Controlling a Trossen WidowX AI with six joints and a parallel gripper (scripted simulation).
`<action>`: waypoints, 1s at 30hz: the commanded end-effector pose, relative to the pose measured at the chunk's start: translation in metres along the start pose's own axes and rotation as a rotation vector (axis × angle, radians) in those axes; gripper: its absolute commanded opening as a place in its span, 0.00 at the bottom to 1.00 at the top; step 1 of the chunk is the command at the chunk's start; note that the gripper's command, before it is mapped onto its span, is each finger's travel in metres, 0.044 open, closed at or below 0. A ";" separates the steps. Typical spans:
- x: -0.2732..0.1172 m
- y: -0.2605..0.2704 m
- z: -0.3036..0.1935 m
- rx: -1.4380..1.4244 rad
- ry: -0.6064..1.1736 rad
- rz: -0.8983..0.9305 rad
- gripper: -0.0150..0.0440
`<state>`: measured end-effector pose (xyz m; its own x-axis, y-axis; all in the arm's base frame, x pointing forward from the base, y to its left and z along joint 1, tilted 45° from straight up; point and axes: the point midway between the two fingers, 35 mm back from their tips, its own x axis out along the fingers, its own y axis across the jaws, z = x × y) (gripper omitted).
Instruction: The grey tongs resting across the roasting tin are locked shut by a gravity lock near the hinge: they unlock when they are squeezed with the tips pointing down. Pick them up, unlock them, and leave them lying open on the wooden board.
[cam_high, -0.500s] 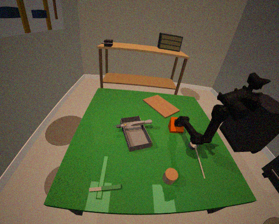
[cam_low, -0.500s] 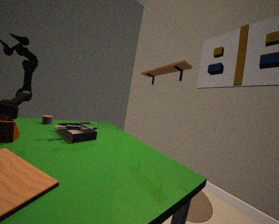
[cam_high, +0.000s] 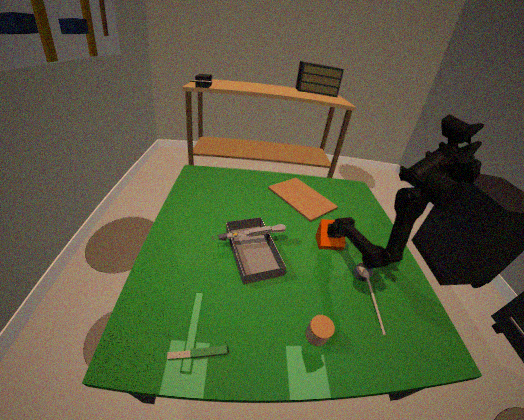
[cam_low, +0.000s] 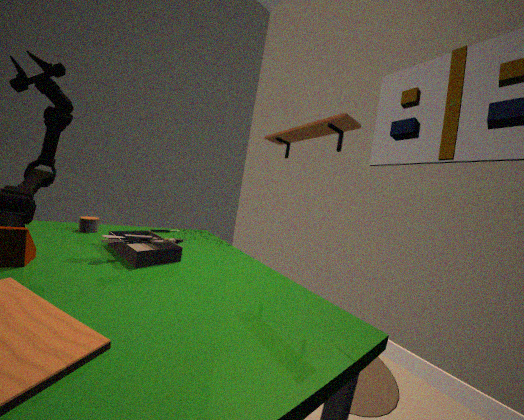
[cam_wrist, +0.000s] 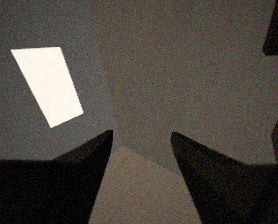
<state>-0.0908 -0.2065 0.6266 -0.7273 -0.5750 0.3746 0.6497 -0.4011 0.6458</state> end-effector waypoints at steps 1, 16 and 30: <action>-0.002 0.021 -0.043 -0.069 0.104 0.084 0.69; -0.086 0.110 -0.196 -0.337 0.520 0.558 0.69; -0.259 0.148 -0.310 -0.612 0.881 1.109 0.69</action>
<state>0.2258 -0.3467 0.4498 0.2824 -0.9556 -0.0842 0.9550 0.2884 -0.0695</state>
